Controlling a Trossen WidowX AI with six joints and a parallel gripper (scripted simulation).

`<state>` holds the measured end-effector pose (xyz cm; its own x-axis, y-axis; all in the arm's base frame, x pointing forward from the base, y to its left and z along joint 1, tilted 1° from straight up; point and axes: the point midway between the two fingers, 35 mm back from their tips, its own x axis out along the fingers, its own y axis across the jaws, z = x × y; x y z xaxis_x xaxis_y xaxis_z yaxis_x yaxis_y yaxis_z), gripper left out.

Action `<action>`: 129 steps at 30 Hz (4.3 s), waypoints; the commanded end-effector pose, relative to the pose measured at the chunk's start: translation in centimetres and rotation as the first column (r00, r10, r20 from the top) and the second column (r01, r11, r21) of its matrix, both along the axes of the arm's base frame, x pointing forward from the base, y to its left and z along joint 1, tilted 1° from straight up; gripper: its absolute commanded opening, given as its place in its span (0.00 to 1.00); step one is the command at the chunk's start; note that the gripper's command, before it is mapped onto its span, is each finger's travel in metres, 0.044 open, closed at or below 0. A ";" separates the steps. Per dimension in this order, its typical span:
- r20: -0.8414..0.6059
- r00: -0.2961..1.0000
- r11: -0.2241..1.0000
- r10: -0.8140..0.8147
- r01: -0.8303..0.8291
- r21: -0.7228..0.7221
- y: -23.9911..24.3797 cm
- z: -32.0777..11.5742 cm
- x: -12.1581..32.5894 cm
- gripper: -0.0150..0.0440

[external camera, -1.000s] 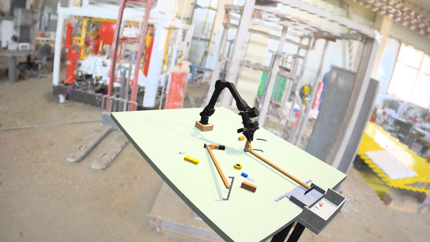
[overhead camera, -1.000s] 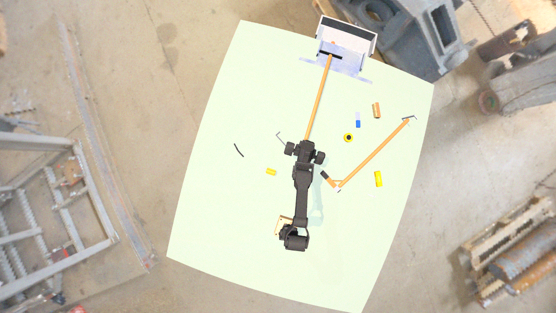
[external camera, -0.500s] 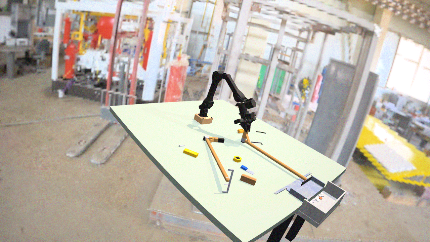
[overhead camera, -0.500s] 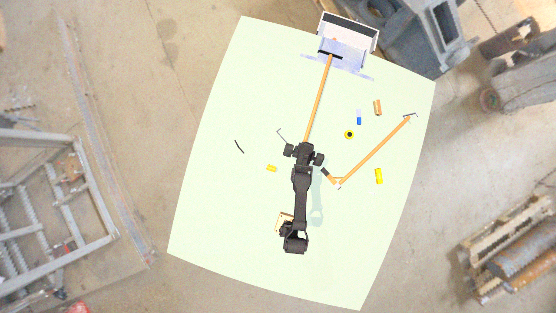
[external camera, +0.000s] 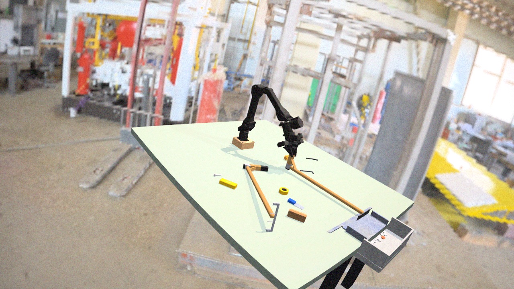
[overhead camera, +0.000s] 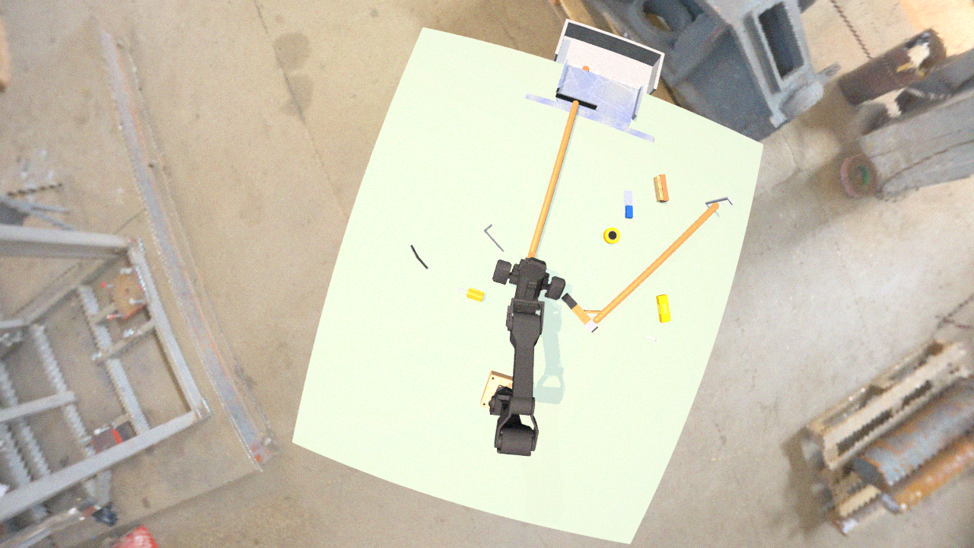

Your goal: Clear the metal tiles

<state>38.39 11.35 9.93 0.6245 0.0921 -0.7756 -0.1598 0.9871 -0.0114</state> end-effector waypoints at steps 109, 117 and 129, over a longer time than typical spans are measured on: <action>0.014 1.000 1.000 -0.022 0.022 -0.004 -6.2 -0.9 -2.9 0.25; 0.015 1.000 1.000 -0.024 0.024 -0.005 -6.0 -1.0 -1.6 0.25; 0.016 1.000 1.000 -0.025 0.025 -0.004 -5.7 -0.9 0.1 0.25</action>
<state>37.72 5.52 8.60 0.6279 0.0692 -0.7752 -0.1336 0.9908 -0.0198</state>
